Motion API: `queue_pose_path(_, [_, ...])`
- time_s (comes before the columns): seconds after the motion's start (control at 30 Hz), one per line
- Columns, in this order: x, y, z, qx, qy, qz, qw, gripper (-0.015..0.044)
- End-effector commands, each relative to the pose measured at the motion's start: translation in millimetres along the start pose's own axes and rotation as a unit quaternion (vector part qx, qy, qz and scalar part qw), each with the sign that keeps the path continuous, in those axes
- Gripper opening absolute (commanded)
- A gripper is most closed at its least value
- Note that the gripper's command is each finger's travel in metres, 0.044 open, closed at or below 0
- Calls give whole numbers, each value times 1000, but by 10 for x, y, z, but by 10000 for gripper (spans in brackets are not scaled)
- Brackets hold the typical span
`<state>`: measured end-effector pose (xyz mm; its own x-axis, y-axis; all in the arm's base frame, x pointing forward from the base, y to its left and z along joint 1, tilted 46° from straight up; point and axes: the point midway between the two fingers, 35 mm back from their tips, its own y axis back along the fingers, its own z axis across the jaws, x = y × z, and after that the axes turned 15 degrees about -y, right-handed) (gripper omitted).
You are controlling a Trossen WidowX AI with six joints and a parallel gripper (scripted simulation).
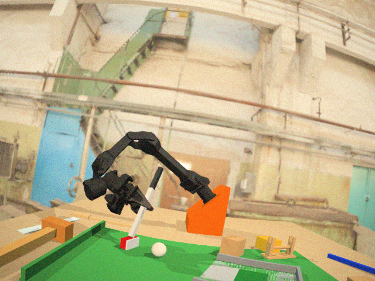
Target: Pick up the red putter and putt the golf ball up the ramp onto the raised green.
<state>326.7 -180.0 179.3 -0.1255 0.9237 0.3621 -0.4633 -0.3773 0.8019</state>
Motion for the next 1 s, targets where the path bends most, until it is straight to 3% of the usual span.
queue_pose_path(0.0, [29, -197, 25, 2, 0, 1, 1000, 0])
queue_pose_path(0.3, [384, -1282, 38, 0, 1, 6, 1000, 0])
queue_pose_path(0.5, [465, -1280, 62, 0, 1, 7, 1000, 0])
queue_pose_path(0.77, [936, -1132, 195, -1, 0, 8, 1000, 0])
queue_pose_path(0.97, [859, -1165, 171, 0, 2, 8, 1000, 0])
